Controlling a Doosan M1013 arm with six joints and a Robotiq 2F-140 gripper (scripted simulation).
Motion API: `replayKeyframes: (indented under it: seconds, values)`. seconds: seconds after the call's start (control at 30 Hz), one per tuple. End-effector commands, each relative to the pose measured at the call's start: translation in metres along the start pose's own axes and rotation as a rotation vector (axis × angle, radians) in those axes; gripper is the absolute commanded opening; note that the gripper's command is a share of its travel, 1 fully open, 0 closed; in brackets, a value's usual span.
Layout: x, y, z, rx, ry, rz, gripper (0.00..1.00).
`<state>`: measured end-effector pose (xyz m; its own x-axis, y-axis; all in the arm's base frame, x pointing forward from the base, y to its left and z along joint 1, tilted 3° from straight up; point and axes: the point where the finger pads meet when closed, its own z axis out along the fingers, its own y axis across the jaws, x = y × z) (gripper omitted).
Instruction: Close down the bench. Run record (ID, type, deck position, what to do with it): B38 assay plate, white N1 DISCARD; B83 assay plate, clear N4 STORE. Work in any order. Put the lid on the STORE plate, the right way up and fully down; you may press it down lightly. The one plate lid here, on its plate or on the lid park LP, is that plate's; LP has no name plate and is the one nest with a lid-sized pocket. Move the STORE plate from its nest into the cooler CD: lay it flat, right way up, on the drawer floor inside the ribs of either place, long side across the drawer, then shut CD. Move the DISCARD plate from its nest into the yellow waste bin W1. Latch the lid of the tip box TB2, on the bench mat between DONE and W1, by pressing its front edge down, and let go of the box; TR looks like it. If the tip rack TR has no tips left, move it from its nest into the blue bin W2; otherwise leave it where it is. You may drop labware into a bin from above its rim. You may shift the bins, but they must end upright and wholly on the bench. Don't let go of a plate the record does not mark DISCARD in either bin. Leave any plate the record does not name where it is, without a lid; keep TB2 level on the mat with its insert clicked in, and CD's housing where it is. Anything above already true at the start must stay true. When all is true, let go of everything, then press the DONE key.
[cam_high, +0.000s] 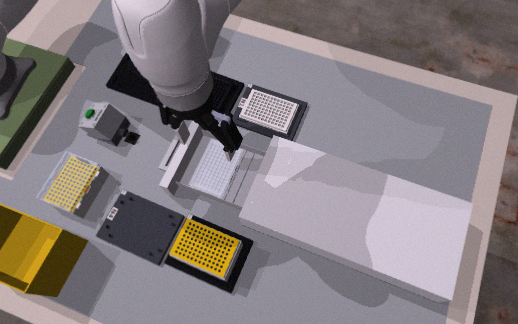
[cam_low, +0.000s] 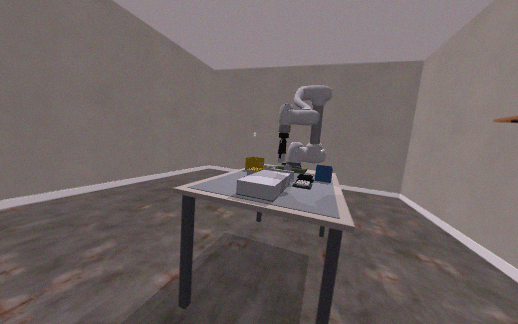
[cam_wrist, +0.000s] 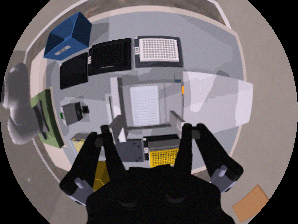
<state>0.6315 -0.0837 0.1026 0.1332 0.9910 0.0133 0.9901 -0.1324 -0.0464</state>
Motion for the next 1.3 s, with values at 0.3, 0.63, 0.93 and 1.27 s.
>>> replayKeyframes:
  seconds: [0.3, 0.63, 0.93, 1.27]
  values:
    - [0.000, 0.000, 0.000, 0.000, 0.000, 0.000, 0.66]
    - [0.000, -0.015, 0.003, 0.000, 0.000, 0.000, 0.65]
    - [0.000, -0.050, 0.011, 0.000, 0.000, 0.000, 0.60]
    - [0.000, -0.081, 0.019, 0.000, 0.000, 0.000, 0.56]
